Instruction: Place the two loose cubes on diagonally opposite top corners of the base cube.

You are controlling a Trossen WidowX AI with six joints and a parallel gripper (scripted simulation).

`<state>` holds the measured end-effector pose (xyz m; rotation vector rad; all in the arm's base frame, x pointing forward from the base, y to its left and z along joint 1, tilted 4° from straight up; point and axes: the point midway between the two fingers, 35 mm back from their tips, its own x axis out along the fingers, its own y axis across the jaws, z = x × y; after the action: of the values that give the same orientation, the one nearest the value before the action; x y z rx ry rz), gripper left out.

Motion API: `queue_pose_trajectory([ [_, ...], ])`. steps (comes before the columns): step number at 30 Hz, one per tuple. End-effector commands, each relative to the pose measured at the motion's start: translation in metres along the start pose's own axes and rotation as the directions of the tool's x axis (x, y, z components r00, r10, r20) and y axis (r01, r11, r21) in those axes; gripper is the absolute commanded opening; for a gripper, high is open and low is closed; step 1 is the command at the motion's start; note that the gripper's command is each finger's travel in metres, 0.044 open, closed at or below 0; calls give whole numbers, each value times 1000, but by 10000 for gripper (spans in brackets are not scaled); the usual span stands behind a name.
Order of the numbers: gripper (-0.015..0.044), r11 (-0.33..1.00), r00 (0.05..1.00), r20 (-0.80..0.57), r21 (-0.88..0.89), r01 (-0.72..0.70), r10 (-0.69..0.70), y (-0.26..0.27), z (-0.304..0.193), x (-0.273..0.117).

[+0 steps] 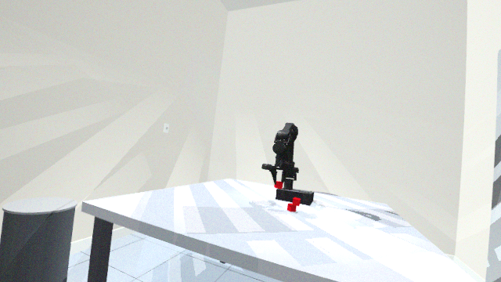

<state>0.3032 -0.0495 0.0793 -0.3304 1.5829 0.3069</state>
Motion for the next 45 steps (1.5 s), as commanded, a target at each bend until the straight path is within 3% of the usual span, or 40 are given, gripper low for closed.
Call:
queue_pose_trajectory([
  [1, 105, 985, 1000, 2, -172, -4, 5, 10, 6, 1],
  [10, 105, 865, 1000, -3, -501, -11, 11, 31, 17, 4],
  [20, 105, 614, 1000, -10, -789, -18, 16, 55, 27, 7],
  [45, 105, 554, 1000, -22, -833, -14, -8, 57, 25, 38],
])
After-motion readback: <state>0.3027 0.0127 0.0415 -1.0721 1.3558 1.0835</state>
